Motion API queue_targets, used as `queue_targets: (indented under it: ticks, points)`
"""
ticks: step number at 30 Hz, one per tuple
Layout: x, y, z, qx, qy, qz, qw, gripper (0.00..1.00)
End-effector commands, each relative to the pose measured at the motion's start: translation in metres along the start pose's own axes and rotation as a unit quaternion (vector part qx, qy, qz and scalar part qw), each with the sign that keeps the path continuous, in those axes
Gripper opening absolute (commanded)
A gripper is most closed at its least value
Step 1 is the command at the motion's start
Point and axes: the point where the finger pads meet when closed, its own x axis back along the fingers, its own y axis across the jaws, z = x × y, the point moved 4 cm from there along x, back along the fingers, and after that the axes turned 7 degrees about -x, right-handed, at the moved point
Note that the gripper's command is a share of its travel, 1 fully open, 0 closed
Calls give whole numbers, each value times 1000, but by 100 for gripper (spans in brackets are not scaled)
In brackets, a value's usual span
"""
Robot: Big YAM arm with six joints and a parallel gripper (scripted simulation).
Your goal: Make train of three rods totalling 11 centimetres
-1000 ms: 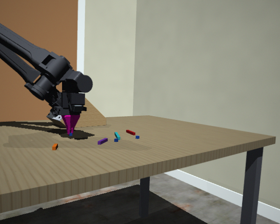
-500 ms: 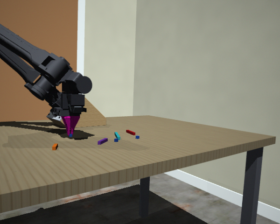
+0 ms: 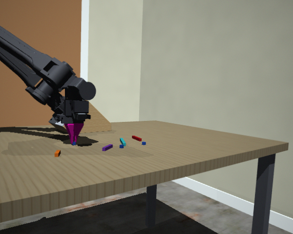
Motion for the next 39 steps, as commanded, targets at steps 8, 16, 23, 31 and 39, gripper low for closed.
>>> queue_targets:
  ticks: [8, 16, 23, 31, 39]
  points:
    - [-2, 2, -3, 3, -2, 1, 1000, 4]
    - [-2, 2, -3, 3, -2, 1, 1000, 4]
    - [-2, 2, -3, 3, -2, 1, 1000, 4]
    - [-2, 2, -3, 3, -2, 1, 1000, 4]
    - [-2, 2, -3, 3, -2, 1, 1000, 12]
